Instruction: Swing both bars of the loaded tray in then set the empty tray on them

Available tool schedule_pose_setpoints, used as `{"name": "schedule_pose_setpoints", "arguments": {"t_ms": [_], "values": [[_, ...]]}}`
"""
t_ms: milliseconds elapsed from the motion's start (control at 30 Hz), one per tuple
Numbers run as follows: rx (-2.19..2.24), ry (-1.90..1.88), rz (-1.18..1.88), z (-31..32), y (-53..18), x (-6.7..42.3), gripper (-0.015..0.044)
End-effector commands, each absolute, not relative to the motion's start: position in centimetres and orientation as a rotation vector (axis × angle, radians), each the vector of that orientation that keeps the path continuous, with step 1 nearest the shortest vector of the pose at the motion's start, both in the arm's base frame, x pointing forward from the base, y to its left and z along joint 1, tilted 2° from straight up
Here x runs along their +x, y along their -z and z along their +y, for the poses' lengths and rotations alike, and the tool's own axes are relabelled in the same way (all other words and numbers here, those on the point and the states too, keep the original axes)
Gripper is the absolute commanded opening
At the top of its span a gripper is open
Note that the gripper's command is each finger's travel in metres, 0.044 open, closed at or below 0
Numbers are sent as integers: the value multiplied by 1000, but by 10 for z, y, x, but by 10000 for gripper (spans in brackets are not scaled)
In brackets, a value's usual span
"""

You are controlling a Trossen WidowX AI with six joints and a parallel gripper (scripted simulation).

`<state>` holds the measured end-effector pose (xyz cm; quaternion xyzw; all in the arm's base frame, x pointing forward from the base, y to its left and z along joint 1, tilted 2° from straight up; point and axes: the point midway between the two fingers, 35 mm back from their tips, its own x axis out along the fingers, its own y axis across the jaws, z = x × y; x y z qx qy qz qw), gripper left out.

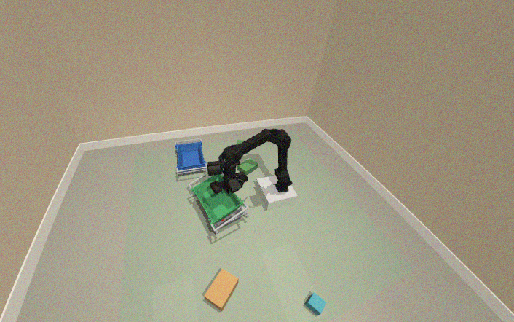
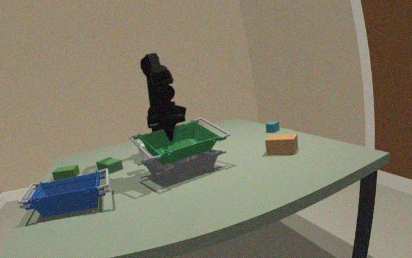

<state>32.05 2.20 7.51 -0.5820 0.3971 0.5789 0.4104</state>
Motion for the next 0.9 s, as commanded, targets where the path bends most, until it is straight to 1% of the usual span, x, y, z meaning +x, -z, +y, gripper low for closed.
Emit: {"name": "schedule_pose_setpoints", "arguments": {"t_ms": [0,867], "values": [[-1462,-1474,1018,20,-71,315,0],[-1465,-1462,1004,21,-72,319,0]]}}
